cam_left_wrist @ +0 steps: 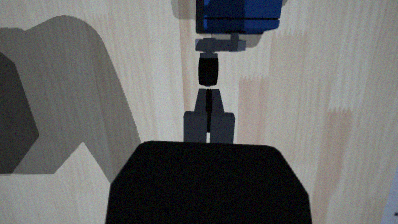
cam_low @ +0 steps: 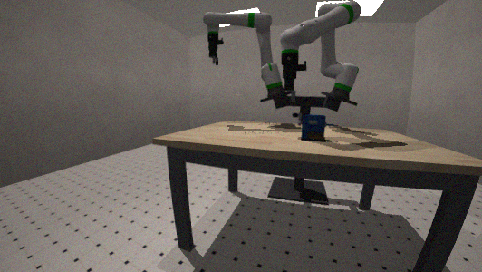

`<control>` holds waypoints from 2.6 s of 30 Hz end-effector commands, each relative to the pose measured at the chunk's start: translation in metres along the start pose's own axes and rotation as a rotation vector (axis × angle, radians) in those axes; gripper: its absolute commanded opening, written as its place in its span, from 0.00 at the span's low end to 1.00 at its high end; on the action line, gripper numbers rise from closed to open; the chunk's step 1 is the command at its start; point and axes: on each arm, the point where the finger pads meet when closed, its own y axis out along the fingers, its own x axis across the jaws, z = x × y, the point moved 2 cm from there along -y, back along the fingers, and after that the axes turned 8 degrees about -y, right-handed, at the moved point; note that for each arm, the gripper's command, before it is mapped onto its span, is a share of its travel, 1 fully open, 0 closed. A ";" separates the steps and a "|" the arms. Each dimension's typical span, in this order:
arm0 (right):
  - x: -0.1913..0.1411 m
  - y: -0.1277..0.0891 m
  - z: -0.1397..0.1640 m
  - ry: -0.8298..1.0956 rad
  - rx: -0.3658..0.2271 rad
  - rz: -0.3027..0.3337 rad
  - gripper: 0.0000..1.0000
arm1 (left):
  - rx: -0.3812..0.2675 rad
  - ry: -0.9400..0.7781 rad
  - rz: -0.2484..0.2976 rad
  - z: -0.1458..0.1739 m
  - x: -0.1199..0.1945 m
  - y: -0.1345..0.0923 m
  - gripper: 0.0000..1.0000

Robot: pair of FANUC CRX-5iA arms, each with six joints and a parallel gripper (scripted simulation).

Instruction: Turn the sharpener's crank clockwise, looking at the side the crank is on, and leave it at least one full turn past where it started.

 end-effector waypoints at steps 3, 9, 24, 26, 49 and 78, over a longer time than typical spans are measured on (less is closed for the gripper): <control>0.000 -0.001 0.000 0.000 -0.002 0.001 1.00 | -0.002 0.000 -0.001 -0.001 0.000 -0.001 0.00; 0.000 -0.001 0.000 0.000 -0.002 0.001 1.00 | -0.002 0.000 -0.001 -0.001 0.000 -0.001 0.00; 0.000 -0.001 0.000 0.000 -0.002 0.001 1.00 | -0.002 0.000 -0.001 -0.001 0.000 -0.001 0.00; 0.000 -0.001 0.000 0.000 -0.002 0.001 1.00 | -0.002 0.000 -0.001 -0.001 0.000 -0.001 0.97; 0.000 -0.001 0.000 0.000 -0.002 0.001 1.00 | -0.002 0.000 -0.001 -0.001 0.000 -0.001 0.97; 0.000 -0.001 0.000 0.000 -0.002 0.001 1.00 | 0.002 -0.003 -0.002 0.000 0.000 0.021 0.97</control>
